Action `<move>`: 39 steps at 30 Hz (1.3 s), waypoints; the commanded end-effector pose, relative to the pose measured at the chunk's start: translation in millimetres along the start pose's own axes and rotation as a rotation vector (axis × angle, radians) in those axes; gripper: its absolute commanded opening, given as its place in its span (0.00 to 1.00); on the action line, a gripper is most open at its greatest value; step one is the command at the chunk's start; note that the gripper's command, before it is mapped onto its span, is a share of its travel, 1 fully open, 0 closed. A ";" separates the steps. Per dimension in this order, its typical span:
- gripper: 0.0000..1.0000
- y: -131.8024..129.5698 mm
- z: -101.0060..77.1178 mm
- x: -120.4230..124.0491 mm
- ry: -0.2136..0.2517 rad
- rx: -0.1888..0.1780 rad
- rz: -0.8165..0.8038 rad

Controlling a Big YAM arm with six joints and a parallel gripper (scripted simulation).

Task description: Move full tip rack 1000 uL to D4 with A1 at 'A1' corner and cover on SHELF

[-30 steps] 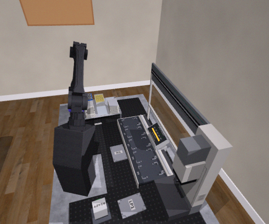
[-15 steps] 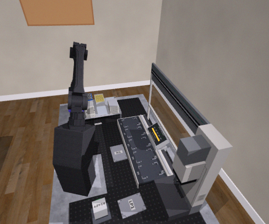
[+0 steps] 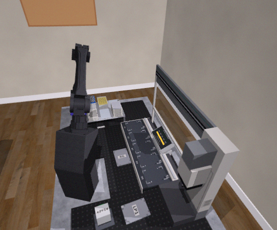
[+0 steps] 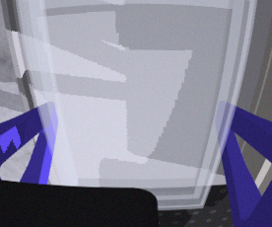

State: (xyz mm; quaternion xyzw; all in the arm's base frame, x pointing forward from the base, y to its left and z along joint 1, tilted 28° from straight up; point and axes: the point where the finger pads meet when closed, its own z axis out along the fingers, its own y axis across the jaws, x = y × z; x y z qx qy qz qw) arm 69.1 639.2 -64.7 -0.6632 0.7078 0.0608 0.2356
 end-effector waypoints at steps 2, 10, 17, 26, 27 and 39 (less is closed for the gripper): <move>0.00 -11.5 -8.2 -24.3 -0.053 0.004 0.016; 1.00 -12.2 -9.6 -24.1 -0.053 0.004 0.016; 1.00 -12.2 -9.5 -24.1 -0.053 0.004 0.017; 1.00 -12.2 -9.5 -24.1 -0.053 0.004 0.017; 1.00 -12.2 -9.5 -24.1 -0.053 0.004 0.017; 1.00 -12.2 -9.5 -24.1 -0.053 0.004 0.017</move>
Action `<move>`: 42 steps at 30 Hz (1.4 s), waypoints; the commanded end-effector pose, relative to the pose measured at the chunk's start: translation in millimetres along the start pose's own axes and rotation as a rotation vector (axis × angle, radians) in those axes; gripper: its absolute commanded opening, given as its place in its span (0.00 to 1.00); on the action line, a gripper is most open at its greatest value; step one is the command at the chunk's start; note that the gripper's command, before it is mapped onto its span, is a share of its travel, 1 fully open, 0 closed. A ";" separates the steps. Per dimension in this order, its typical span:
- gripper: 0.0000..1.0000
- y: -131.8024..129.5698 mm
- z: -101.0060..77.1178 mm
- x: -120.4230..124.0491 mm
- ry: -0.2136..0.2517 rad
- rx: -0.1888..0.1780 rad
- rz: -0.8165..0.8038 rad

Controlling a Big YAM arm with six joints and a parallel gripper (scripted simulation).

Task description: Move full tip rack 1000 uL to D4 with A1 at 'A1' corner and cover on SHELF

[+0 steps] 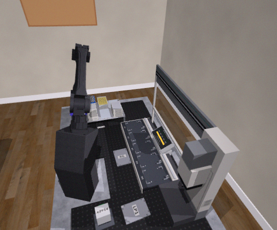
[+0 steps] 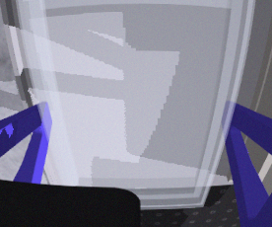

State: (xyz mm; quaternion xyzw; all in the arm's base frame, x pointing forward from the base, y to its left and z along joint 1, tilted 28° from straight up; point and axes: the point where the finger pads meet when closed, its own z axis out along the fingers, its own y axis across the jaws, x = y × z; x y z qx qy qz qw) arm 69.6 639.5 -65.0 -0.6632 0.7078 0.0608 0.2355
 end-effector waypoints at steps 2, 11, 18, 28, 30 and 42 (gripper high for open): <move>1.00 -11.8 -10.0 -24.0 -0.053 0.004 0.017; 1.00 -11.8 -10.0 -24.0 -0.053 0.004 0.017; 1.00 -2.1 -30.4 -20.9 -0.043 -0.003 0.011; 1.00 4.7 -43.6 -14.8 -0.035 -0.006 0.002; 1.00 4.7 -46.9 -14.6 -0.035 -0.006 0.002; 1.00 4.5 -63.8 -15.1 -0.037 -0.006 0.001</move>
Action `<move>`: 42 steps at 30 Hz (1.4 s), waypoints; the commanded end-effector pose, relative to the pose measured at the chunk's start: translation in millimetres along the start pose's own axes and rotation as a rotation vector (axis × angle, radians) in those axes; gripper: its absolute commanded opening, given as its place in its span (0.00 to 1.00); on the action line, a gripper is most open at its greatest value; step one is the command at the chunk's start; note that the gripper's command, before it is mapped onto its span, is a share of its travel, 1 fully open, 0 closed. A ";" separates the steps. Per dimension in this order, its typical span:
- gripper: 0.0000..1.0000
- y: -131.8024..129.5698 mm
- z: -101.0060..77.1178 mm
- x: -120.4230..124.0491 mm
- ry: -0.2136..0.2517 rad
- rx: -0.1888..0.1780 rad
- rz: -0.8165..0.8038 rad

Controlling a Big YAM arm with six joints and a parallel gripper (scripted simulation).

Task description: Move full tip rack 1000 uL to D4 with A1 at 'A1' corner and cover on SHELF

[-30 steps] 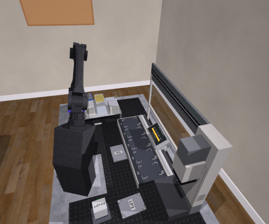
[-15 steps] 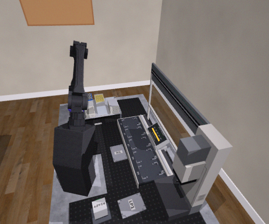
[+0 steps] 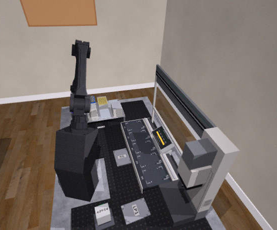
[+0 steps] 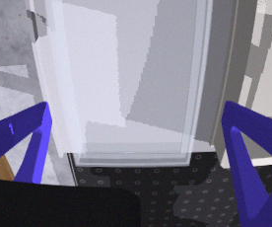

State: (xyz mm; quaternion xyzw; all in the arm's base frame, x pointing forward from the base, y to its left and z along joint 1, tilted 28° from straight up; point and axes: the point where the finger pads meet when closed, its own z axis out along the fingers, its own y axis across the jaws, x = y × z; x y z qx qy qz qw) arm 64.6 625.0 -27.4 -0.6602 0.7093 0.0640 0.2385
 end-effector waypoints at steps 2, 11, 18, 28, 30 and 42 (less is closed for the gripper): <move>1.00 10.0 -26.6 -11.6 -0.027 -0.007 -0.005; 1.00 9.2 -43.9 -18.9 -0.040 -0.007 -0.001; 1.00 9.6 -50.7 -13.8 -0.032 -0.008 -0.003; 1.00 9.0 -68.9 -17.9 -0.040 -0.008 -0.001; 1.00 9.1 -71.6 -15.7 -0.037 -0.007 -0.002; 1.00 9.0 -88.4 -15.4 -0.037 -0.008 -0.001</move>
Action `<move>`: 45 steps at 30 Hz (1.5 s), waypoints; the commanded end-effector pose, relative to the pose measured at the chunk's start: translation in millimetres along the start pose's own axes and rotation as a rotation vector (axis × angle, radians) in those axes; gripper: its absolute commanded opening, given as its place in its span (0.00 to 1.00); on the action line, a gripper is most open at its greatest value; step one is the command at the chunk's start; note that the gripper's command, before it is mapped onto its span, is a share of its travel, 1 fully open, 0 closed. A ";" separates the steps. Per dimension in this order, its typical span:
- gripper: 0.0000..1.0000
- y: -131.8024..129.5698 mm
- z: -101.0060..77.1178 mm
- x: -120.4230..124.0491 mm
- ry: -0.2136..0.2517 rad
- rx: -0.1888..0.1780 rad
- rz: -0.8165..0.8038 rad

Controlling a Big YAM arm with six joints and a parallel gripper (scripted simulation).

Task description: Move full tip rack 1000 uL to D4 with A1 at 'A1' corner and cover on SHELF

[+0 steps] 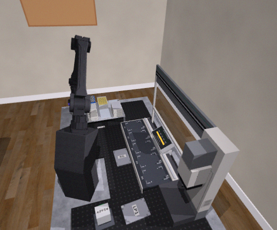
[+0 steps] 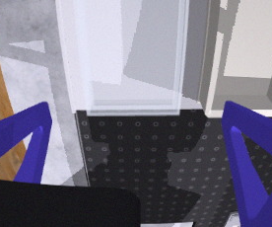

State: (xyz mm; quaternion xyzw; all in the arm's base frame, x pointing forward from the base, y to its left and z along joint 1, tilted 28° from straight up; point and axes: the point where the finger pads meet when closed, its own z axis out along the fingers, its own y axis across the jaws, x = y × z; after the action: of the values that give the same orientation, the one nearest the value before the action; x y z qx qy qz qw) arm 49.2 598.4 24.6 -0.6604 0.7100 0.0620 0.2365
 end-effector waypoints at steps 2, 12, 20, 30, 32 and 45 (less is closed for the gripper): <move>1.00 8.7 -32.1 -19.1 -0.046 -0.008 0.000; 1.00 8.7 -45.2 -17.7 -0.044 -0.009 -0.001; 1.00 8.7 -57.3 -14.1 -0.039 -0.008 -0.002; 1.00 8.5 -71.3 -15.2 -0.042 -0.009 -0.001; 1.00 8.1 -76.3 -19.0 -0.049 -0.009 0.001; 1.00 8.3 -92.5 -13.3 -0.040 -0.009 -0.001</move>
State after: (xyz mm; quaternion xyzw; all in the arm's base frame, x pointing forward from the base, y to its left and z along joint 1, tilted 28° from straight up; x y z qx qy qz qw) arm 32.2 574.3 86.2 -0.6596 0.7096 0.0648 0.2391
